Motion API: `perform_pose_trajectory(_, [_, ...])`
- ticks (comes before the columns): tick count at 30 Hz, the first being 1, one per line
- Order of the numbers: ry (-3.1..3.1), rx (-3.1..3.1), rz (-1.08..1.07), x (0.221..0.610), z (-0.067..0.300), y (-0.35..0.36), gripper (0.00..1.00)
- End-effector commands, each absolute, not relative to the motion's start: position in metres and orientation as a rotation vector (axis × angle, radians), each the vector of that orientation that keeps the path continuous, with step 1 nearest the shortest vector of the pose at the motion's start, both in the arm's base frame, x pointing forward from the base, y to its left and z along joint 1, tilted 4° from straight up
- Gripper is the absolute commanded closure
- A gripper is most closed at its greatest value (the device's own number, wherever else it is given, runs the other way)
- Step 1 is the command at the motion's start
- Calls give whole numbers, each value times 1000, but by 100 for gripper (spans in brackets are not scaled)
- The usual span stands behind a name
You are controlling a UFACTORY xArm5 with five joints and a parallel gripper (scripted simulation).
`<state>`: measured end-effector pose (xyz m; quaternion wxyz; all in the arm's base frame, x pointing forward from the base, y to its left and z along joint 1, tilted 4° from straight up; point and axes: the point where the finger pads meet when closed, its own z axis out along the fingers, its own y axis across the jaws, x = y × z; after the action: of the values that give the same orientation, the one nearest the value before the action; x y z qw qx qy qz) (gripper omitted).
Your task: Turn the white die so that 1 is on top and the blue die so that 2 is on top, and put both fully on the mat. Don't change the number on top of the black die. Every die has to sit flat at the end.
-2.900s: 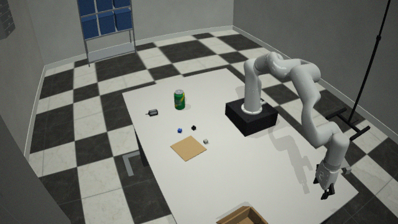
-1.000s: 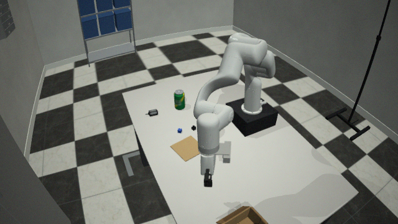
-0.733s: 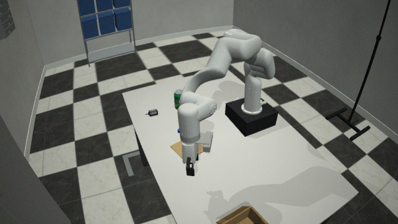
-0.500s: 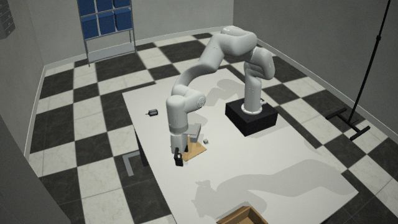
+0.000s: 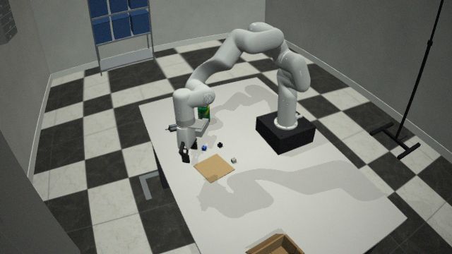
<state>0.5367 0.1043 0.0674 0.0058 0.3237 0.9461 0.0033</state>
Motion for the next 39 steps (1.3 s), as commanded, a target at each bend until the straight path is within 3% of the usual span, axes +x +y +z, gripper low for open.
perform_pose_trajectory(1, [2940,1040,16,534,74,45,0])
perform_pose_trajectory(20, [2901,1133,8,491,78,-87,0])
perform_pose_trajectory(39, [2900,1136,8,489,77,-90,0])
